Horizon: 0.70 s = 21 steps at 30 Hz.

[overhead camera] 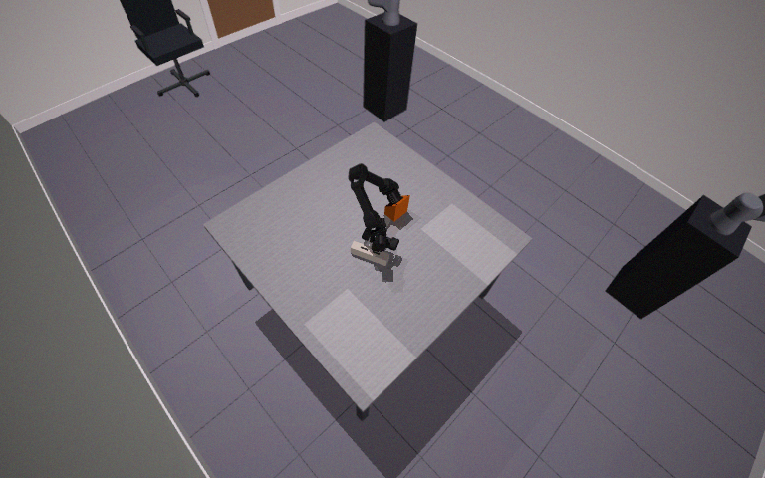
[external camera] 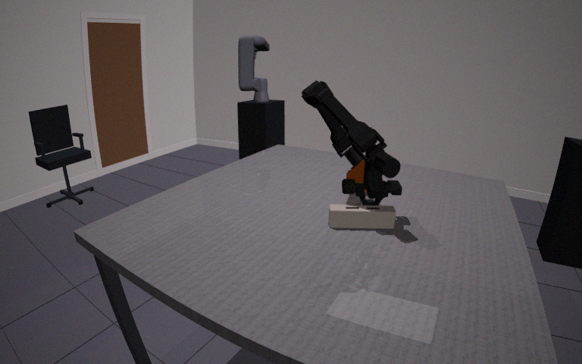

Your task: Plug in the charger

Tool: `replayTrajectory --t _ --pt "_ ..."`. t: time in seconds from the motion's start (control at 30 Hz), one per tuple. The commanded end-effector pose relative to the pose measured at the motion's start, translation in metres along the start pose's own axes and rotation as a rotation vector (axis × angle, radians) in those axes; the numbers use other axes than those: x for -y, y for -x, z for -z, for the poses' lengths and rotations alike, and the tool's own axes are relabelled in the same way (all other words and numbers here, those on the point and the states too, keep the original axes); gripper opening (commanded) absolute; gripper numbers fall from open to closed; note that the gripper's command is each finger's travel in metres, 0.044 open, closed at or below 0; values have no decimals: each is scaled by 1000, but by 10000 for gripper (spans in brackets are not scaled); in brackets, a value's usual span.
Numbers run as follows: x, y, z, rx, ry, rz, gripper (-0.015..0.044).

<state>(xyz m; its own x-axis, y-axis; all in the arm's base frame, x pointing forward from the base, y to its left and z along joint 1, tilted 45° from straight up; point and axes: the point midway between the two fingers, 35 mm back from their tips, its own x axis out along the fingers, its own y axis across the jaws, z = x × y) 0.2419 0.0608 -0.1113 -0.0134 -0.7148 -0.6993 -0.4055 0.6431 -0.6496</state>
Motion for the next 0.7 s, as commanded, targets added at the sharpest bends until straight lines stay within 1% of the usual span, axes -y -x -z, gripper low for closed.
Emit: replayTrajectory --t 0.0,0.67 --pt "1 0 0 0 6 3 0" --pt "1 0 -5 0 6 3 0"
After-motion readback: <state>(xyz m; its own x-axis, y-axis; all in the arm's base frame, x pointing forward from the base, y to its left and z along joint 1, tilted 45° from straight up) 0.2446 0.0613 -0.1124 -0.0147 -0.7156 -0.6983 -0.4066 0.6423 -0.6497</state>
